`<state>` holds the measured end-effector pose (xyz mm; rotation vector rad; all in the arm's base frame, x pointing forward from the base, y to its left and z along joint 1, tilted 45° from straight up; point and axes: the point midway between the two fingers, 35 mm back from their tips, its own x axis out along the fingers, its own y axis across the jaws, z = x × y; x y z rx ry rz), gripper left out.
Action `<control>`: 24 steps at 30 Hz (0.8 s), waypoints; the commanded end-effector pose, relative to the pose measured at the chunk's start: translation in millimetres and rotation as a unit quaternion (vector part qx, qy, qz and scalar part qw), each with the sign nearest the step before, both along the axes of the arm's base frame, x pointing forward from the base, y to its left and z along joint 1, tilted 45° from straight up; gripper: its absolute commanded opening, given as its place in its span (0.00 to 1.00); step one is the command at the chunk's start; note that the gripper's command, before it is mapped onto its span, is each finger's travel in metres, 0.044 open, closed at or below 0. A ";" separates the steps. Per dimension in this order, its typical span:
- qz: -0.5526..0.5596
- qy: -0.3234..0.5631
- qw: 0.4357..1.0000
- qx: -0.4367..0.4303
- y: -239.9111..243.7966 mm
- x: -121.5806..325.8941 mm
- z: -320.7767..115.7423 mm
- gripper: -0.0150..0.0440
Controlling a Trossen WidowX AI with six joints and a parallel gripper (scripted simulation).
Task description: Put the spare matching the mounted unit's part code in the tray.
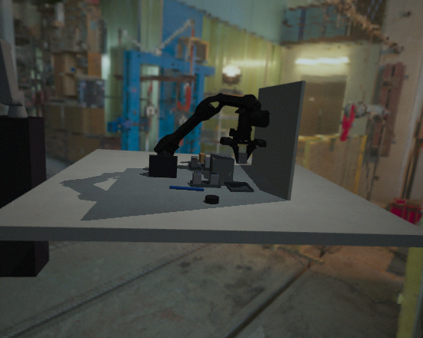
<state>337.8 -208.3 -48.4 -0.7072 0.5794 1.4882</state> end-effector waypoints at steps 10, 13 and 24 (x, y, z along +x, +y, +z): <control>-0.003 -0.001 1.000 0.001 5.8 1.9 -6.1 0.25; -0.003 -0.001 1.000 0.001 7.1 2.1 -7.7 0.25; -0.003 -0.001 1.000 0.001 11.9 2.9 -13.2 0.25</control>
